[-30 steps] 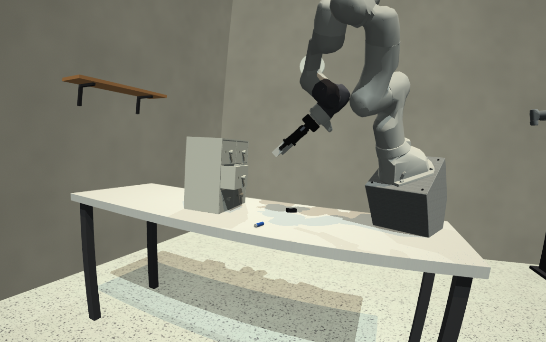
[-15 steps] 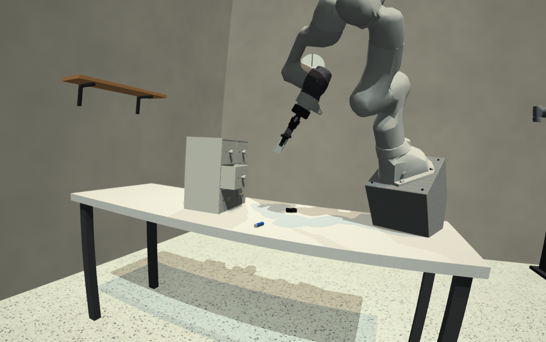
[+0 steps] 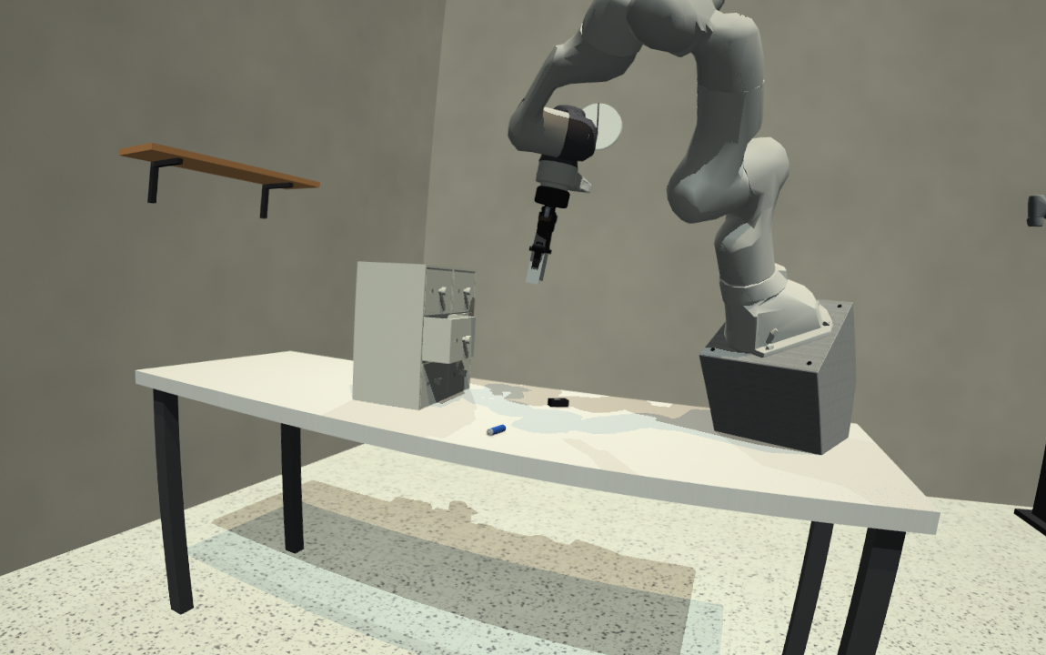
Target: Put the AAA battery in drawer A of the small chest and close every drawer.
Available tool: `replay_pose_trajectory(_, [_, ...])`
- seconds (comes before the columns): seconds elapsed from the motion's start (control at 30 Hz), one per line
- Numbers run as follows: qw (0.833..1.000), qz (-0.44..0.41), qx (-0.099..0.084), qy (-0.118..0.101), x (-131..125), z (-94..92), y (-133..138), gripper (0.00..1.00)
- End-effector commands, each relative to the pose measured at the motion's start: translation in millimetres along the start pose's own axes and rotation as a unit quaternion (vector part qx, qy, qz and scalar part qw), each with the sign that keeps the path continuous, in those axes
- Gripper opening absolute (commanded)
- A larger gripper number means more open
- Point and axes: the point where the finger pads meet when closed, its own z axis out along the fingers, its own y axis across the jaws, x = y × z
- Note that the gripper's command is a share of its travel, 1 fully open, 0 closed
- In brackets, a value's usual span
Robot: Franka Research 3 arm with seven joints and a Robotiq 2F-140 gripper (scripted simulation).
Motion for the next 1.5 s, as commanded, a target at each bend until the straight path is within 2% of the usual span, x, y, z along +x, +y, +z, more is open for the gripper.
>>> replay_pose_trajectory(0.0, [0.993, 0.093, -0.022, 0.063, 8.3, 1.7, 7.8, 1.0])
replay_pose_trajectory(0.27, [0.993, 0.093, -0.023, 0.074, 8.2, 0.6, 7.7, 1.0])
replay_pose_trajectory(1.47, [0.993, 0.093, -0.023, 0.075, 8.2, 0.6, 7.7, 1.0])
